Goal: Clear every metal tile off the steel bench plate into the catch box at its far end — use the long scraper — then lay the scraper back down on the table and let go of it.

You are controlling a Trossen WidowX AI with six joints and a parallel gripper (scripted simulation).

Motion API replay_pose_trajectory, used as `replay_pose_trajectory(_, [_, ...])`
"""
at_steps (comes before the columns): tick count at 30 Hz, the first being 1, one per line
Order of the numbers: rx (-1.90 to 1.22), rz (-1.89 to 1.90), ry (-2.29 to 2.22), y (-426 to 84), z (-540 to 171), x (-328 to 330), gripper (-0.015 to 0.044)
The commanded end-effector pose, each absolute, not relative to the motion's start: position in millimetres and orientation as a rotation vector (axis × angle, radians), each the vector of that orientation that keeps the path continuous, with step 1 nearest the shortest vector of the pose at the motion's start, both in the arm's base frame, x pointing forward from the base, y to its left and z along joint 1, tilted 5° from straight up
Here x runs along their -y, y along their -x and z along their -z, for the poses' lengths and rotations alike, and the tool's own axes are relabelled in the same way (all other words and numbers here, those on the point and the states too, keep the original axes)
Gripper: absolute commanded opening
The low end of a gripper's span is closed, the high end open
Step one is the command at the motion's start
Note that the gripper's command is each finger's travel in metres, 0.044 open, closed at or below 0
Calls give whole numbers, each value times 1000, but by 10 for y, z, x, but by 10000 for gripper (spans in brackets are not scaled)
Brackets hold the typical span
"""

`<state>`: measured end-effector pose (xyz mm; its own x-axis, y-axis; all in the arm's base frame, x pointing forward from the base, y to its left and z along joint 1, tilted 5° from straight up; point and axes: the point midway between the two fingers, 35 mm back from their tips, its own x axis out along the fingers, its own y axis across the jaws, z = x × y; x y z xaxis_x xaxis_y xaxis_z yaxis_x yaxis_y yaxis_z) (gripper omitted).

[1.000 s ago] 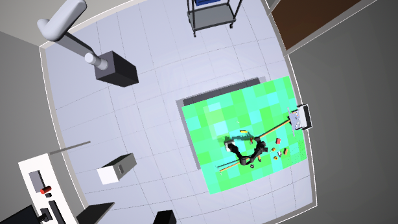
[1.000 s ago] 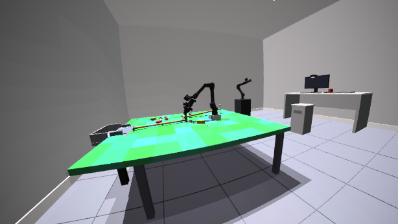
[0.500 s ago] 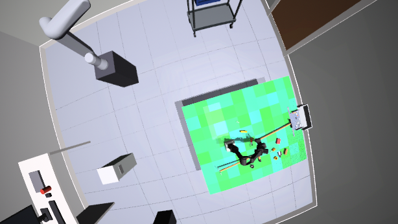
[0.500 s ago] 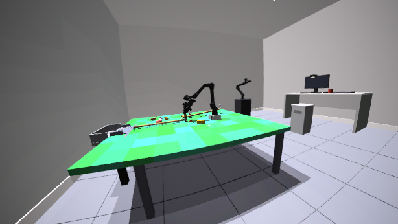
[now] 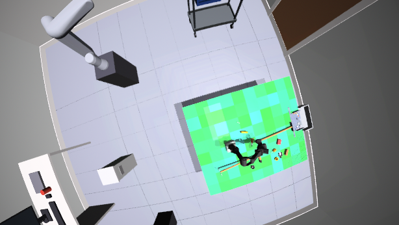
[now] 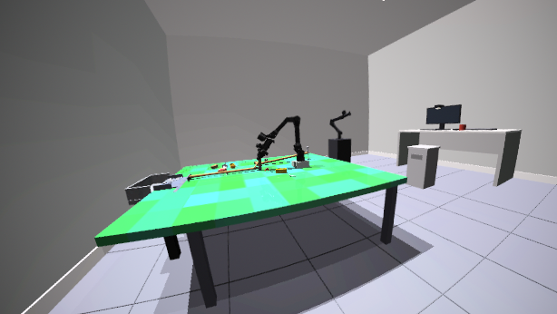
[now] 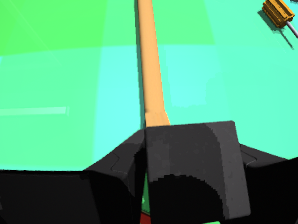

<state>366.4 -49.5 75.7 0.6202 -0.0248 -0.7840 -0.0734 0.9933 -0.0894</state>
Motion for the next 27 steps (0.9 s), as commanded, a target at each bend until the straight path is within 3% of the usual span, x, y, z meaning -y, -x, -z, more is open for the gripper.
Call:
replay_pose_trajectory(1, [-894,-23,112,-3659,-771,434,0])
replay_pose_trajectory(27, [-895,-19,110,-3322,-786,411,0])
